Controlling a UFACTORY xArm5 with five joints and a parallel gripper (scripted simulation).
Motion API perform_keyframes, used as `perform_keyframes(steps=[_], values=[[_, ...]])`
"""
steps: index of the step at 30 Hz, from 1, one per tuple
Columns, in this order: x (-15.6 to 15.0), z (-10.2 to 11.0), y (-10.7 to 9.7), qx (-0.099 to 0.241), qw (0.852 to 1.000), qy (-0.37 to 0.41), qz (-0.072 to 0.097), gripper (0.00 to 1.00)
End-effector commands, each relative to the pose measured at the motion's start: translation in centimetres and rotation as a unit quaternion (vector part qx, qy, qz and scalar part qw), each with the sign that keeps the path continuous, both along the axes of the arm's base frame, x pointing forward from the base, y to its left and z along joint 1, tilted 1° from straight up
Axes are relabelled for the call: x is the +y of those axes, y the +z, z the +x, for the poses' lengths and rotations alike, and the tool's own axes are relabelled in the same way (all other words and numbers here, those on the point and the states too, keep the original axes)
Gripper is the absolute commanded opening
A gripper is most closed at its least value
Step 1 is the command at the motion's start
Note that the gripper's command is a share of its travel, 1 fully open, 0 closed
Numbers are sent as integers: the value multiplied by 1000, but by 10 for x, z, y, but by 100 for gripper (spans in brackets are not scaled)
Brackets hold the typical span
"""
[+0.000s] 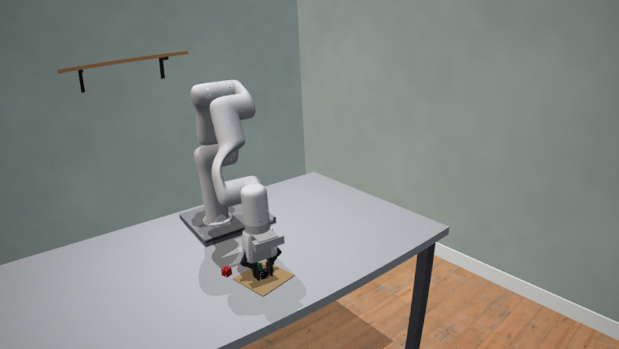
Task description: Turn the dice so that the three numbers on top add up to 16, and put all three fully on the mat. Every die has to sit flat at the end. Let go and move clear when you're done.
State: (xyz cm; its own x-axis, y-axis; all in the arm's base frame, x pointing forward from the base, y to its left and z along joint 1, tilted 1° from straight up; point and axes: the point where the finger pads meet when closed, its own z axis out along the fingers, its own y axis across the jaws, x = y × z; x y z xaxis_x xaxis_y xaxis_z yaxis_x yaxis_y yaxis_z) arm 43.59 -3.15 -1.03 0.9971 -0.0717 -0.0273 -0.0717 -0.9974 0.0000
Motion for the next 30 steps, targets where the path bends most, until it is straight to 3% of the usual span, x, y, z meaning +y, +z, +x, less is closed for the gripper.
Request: perform_keyframes(steps=[1,10,24,30], values=[[0,1,1,-2,1000,0,0,42],[0,2,9,-2,1000,0,0,42],[0,3,77,-2,1000,0,0,42],[0,3,88,-2,1000,0,0,42]])
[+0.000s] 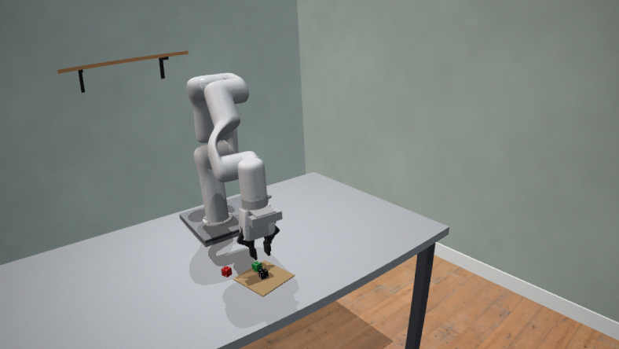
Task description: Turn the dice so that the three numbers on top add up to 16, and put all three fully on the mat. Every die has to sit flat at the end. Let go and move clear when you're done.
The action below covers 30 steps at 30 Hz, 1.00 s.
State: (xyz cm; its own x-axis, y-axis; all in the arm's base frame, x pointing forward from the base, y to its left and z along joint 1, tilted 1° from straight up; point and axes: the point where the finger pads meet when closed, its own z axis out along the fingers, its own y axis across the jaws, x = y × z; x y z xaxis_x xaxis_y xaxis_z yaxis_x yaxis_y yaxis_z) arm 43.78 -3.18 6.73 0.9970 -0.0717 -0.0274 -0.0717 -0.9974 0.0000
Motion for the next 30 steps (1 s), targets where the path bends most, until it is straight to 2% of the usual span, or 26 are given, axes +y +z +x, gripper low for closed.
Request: perform_keyframes(steps=[1,5,6,30], values=[[0,2,12,-2,1000,0,0,42],[0,2,14,-2,1000,0,0,42],[0,2,14,-2,1000,0,0,100],[-4,-1,13,-2,1000,9,0,100]])
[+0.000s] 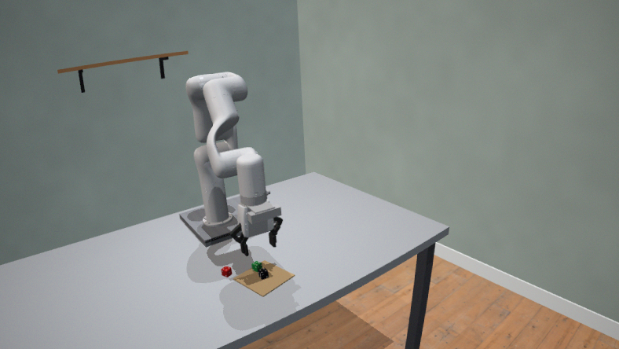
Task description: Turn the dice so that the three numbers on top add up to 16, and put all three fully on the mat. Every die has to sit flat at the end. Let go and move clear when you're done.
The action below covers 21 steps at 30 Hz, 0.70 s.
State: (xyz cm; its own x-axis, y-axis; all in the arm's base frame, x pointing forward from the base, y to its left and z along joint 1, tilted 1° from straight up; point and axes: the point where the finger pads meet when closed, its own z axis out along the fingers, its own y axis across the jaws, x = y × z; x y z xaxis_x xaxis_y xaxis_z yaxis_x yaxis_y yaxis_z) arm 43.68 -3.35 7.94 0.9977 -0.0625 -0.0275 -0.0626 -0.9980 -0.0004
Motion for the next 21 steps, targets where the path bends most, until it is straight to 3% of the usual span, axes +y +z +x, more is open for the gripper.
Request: perform_keyframes(steps=[1,8,14,21], values=[[-6,-3,1,-2,1000,16,0,100],[-47,-40,-3,-3,992,127,4,100],[-76,-74,-8,-3,975,221,8,100],[-86,-88,-10,-4,966,257,9,100]])
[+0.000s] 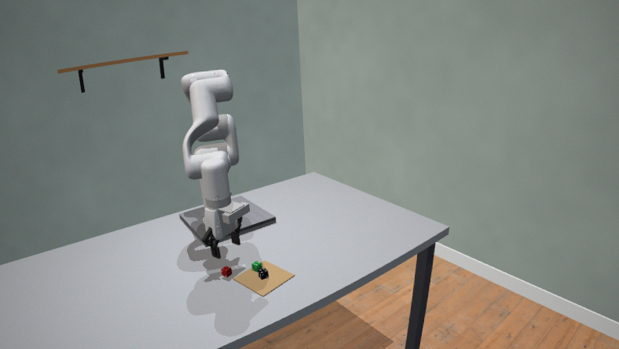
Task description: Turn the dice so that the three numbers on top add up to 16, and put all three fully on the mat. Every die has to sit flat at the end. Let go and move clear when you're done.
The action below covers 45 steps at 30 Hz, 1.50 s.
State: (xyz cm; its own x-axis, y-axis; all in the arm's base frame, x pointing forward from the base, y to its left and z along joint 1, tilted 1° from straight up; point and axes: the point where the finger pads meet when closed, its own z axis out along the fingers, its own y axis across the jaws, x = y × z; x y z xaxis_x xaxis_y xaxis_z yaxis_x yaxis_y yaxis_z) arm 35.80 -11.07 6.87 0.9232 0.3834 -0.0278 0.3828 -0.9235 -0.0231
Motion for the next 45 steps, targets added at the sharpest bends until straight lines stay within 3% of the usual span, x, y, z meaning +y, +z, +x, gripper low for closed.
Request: perform_keyframes(steps=[1,2,45], values=[[-9,-10,0,-7,999,32,-1,100],[-9,-10,0,-7,999,32,-1,42],[-9,-10,-1,-7,999,32,-1,42]])
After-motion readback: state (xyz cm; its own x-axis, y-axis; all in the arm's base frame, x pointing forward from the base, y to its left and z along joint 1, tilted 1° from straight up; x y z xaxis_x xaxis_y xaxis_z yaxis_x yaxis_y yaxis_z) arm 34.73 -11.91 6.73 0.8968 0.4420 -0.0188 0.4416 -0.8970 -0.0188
